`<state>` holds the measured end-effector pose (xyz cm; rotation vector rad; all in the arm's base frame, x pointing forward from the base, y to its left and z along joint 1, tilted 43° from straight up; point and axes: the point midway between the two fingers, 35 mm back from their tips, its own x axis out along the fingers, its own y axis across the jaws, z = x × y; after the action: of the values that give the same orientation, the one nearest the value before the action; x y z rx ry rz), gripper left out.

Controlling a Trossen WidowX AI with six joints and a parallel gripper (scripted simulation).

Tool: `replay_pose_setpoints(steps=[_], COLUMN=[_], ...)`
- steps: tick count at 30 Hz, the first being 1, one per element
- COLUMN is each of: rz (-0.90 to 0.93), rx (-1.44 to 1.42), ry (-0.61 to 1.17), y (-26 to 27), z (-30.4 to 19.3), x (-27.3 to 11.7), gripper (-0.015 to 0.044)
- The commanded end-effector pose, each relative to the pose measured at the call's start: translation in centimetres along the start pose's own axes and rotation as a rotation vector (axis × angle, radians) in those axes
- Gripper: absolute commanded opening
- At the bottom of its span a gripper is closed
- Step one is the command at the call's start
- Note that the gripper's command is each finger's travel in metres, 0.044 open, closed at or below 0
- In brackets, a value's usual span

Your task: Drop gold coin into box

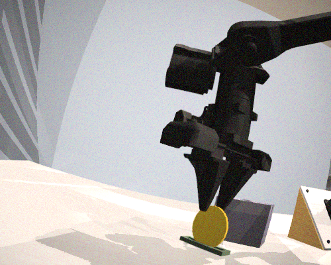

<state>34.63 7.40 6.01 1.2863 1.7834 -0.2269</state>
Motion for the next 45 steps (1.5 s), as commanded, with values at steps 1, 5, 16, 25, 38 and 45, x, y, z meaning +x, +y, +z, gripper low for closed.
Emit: replay_pose_setpoints(steps=[1, 5, 16, 25, 38, 45], rz=[-0.004, -0.003, -0.003, -0.002, -0.002, -0.006], rx=[0.006, 0.006, 0.006, 0.006, 0.006, 0.005], ry=[0.01, 0.01, 0.011, 0.013, 0.013, -0.001], y=[-0.1, -0.1, -0.1, -0.2, -0.2, -0.3], z=[-0.2, -0.2, -0.3, -0.4, -0.4, -0.4], x=[1.1, 1.8, 3.5, 4.6, 4.6, 4.4], gripper=[0.0161, 0.0161, 0.0161, 0.0161, 0.0, 0.0])
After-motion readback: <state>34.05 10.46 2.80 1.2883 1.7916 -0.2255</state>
